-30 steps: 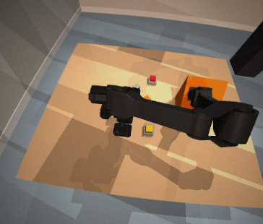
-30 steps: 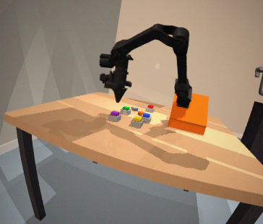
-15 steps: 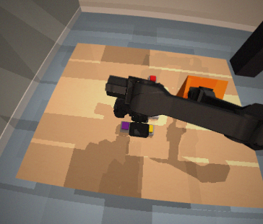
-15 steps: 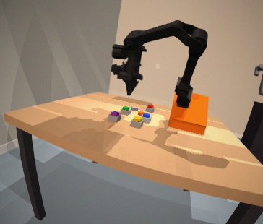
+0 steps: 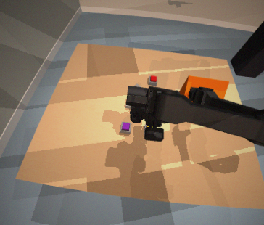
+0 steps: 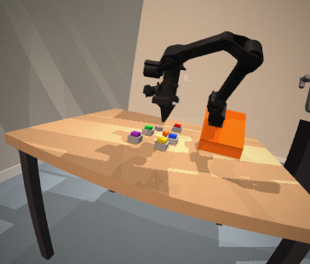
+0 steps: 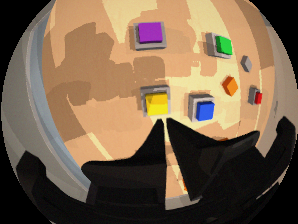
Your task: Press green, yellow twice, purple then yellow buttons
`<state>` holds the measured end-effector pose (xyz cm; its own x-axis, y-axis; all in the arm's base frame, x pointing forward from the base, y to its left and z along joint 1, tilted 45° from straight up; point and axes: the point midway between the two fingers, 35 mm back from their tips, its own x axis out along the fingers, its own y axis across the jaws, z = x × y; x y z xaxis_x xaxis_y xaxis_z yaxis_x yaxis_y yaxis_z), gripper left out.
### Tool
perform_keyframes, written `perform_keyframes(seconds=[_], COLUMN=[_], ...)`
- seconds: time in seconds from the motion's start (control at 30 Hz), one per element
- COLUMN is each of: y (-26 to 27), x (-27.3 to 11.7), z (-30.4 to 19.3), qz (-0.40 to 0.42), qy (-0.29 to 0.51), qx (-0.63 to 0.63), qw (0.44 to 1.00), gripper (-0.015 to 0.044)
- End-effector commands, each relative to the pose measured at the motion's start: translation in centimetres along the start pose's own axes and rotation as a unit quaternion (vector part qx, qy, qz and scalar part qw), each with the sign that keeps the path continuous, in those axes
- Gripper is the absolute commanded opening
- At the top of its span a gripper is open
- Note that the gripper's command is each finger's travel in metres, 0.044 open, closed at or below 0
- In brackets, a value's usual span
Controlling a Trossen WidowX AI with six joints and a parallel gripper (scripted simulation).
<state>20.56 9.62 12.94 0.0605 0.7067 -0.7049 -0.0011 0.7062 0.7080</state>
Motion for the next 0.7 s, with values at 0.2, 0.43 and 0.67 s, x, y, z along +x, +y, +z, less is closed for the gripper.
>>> perform_keyframes(seconds=[0.2, 0.43, 0.67], y=[0.0, 0.0, 0.0], x=[4.0, 4.9, 6.0], z=[-0.8, -0.8, -0.8], qz=[0.003, 0.003, 0.003], qy=[0.005, 0.006, 0.006], qx=[0.004, 0.004, 0.004], qw=[1.0, 1.0, 1.0], gripper=[0.002, 0.002, 0.002])
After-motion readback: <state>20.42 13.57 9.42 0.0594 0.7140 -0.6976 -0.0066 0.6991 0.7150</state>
